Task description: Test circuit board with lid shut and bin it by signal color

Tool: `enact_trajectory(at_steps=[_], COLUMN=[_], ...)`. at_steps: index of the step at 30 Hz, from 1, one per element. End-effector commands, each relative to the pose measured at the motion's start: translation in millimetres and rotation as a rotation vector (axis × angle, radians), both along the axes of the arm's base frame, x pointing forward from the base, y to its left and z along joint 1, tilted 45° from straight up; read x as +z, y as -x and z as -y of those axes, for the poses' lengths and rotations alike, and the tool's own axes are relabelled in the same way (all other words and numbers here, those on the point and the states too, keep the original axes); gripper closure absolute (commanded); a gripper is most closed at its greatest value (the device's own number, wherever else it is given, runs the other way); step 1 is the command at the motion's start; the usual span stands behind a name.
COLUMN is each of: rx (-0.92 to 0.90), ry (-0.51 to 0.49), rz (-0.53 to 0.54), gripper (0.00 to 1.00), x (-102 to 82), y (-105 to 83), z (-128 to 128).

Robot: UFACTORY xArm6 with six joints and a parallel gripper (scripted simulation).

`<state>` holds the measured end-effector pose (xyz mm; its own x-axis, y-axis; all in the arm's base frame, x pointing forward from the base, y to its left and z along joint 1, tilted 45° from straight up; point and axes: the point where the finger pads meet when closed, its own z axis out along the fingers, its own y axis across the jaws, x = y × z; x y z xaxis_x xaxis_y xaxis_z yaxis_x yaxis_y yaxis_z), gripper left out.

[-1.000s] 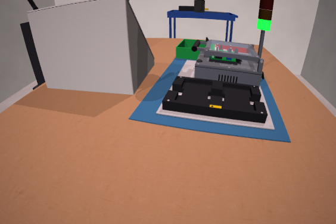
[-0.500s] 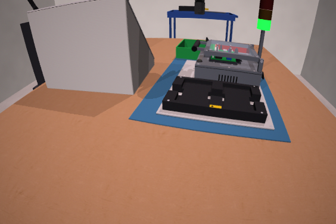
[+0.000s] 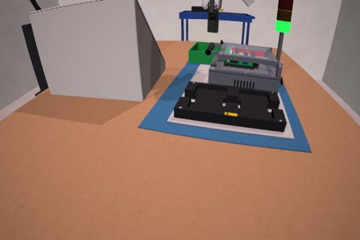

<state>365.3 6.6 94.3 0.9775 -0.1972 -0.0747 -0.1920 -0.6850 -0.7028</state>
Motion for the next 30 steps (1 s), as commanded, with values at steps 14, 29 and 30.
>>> enact_trajectory(at_steps=[14, 29, 30], rx=[-0.002, -0.002, -0.002], ry=[0.002, 0.002, 0.002], rz=[0.006, 0.006, 0.006], gripper=[1.00, 1.00, 1.00], x=[-6.6, -22.4, -23.0], y=[-3.6, -6.6, -6.7], z=[-6.2, -21.6, -22.2])
